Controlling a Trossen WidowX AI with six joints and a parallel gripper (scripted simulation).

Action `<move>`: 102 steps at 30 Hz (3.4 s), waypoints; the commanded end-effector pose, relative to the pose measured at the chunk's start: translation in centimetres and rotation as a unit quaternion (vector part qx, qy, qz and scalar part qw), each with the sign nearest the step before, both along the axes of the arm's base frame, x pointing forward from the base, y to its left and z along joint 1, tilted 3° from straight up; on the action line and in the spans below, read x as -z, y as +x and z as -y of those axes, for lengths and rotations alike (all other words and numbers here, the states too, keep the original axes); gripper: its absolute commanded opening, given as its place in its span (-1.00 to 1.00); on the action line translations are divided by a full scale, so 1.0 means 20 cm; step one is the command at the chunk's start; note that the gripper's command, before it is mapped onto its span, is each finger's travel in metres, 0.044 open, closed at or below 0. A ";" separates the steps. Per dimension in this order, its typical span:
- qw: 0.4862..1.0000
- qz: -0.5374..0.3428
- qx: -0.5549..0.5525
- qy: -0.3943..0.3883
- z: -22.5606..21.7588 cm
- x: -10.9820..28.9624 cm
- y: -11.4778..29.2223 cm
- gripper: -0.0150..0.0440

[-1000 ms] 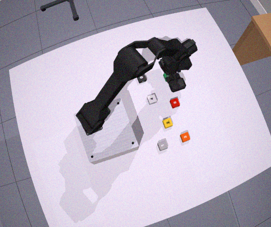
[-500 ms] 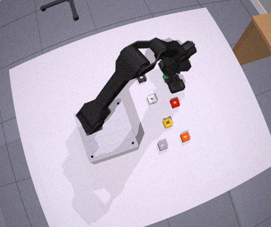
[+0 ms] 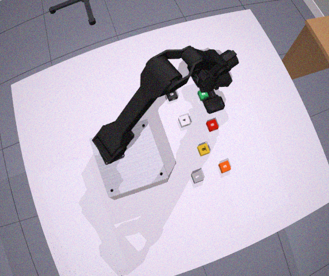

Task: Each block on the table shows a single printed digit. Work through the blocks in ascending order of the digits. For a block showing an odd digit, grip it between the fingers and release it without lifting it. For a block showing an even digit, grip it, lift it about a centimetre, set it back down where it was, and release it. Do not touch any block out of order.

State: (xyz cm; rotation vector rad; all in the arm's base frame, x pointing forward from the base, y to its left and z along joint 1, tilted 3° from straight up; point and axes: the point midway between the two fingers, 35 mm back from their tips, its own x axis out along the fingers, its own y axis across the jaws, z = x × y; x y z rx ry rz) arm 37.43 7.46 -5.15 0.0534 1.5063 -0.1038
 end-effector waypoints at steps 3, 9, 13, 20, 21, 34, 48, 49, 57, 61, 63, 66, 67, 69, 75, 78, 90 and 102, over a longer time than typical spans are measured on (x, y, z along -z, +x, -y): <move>1.000 0.001 -0.002 -0.002 0.00 0.00 0.00 0.86; 1.000 0.001 -0.002 -0.002 0.00 -0.18 -0.01 0.86; 1.000 0.001 -0.002 -0.002 -0.01 -0.27 0.00 0.69; 1.000 0.001 -0.002 -0.002 -0.02 -0.58 -0.03 0.06; 1.000 0.001 -0.002 -0.002 -0.02 -0.58 -0.03 -0.03; 1.000 0.001 -0.002 -0.003 0.20 -0.59 -0.01 -0.08; 1.000 -0.001 -0.002 -0.015 1.31 -0.63 -0.32 -0.08; 1.000 -0.001 -0.002 -0.015 1.32 -0.63 -0.33 -0.08; 1.000 -0.001 -0.002 -0.015 1.34 -0.43 -0.31 0.18; 1.000 -0.002 -0.002 -0.015 1.35 -0.23 -0.31 0.54; 1.000 -0.002 -0.002 -0.015 1.35 -0.23 -0.31 0.72; 1.000 -0.002 -0.002 -0.015 1.35 -0.23 -0.31 0.86; 1.000 -0.002 -0.002 -0.015 1.35 -0.23 -0.31 0.86; 1.000 -0.002 -0.002 -0.015 1.35 -0.22 -0.31 0.86; 1.000 -0.002 -0.002 -0.015 1.35 -0.18 -0.30 0.86; 1.000 -0.002 -0.002 -0.015 1.35 -0.15 -0.30 0.86; 1.000 -0.002 -0.002 -0.015 1.36 -0.05 -0.30 0.86; 1.000 -0.002 -0.002 -0.015 1.36 -0.05 -0.30 -0.03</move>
